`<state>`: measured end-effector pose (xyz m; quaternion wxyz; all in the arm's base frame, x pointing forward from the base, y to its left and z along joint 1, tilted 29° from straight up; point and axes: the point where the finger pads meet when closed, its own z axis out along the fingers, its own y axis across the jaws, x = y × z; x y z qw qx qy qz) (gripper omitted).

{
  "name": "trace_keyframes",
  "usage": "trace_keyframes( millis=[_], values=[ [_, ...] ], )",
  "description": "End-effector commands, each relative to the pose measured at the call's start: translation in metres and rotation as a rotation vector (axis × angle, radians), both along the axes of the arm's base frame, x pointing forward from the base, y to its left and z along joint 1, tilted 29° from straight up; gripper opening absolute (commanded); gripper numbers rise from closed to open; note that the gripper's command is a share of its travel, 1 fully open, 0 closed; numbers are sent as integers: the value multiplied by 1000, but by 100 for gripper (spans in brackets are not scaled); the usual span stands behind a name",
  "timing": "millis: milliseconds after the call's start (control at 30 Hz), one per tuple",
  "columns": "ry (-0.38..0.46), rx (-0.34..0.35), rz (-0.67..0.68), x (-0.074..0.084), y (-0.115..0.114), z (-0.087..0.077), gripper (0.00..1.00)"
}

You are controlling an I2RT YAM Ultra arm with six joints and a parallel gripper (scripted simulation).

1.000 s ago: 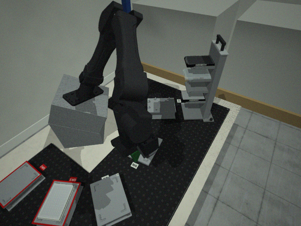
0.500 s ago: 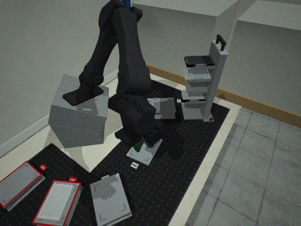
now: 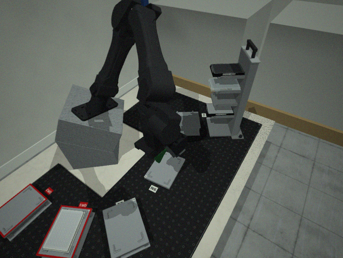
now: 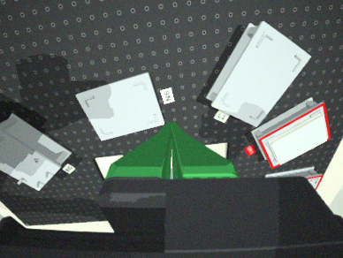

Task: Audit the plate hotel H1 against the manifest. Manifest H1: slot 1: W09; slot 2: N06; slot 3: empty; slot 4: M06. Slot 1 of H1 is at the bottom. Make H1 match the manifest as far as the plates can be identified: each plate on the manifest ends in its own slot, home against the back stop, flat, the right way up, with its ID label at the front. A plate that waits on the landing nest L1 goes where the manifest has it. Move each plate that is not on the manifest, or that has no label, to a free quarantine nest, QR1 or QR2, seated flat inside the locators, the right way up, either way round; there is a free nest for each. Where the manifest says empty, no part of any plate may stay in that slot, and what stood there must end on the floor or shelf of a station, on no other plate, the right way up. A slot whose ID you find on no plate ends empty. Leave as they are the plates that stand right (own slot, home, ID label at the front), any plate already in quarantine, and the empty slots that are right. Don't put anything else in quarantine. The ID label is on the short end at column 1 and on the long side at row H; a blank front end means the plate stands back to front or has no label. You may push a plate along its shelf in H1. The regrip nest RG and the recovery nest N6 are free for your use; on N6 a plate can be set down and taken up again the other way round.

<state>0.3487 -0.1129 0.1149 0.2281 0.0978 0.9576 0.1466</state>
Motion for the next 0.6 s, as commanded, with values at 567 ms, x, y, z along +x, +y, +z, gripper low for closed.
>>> trace_keyframes(
  millis=[567],
  values=[
    [48,-2,105,-45,51,-8,0]
  ],
)
